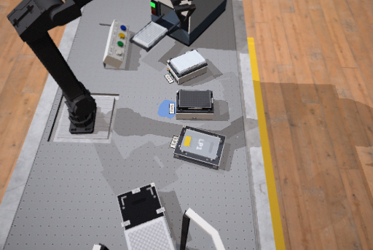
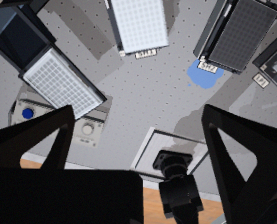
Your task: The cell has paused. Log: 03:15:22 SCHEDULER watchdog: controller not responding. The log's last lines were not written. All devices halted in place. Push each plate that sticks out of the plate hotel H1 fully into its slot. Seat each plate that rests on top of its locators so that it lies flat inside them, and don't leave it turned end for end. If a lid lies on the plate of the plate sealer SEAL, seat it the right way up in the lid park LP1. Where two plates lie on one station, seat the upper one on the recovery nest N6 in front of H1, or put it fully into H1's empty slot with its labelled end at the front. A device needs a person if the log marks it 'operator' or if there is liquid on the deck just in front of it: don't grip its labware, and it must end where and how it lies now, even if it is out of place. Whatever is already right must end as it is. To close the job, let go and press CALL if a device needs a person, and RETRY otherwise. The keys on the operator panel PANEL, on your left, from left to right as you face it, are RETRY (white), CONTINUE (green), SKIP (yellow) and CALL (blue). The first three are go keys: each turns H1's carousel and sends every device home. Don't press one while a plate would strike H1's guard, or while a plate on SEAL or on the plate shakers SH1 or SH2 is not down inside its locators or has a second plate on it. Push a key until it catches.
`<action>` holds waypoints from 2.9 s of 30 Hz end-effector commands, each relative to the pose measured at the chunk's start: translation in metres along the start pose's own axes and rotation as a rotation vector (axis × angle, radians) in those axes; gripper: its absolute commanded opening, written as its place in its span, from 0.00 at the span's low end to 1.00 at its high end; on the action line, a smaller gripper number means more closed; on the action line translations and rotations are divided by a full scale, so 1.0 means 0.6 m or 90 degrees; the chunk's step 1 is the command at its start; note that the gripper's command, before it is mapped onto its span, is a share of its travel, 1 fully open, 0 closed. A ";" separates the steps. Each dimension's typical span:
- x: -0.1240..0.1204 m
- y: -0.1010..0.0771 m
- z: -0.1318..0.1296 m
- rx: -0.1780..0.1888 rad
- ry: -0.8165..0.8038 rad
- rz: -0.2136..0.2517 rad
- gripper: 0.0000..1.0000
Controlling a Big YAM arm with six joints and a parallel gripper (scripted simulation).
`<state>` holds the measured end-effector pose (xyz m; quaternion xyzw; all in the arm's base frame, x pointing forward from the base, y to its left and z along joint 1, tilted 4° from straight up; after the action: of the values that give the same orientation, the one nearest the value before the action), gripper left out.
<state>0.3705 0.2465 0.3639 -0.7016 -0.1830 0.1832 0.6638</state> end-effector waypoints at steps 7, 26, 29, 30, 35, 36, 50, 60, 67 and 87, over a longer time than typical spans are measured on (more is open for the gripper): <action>-0.009 -0.011 -0.049 -0.003 0.022 0.005 1.00; 0.003 -0.030 -0.146 -0.006 0.024 -0.014 1.00; 0.004 -0.026 -0.163 -0.006 0.023 -0.010 1.00; 0.004 -0.026 -0.168 -0.007 0.023 -0.010 1.00; 0.002 -0.026 -0.197 -0.007 0.023 -0.010 1.00; 0.002 -0.026 -0.202 -0.008 0.023 -0.010 1.00; -0.048 -0.012 -0.258 -0.008 0.249 0.006 1.00; -0.066 -0.015 -0.298 -0.009 0.288 0.003 1.00; -0.077 -0.004 -0.334 -0.008 0.285 0.015 1.00; -0.107 -0.030 -0.434 -0.016 0.286 -0.010 1.00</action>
<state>0.4369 0.0020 0.3761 -0.7309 -0.0241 0.0175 0.6819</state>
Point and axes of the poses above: the point where the finger pads meet when closed, its own y axis out along the fingers, its own z axis across the jaws, x = y × z, the point moved 6 cm from there along -y, back along the fingers, and after that the axes turned 14 degrees about -y, right-handed, at the moved point
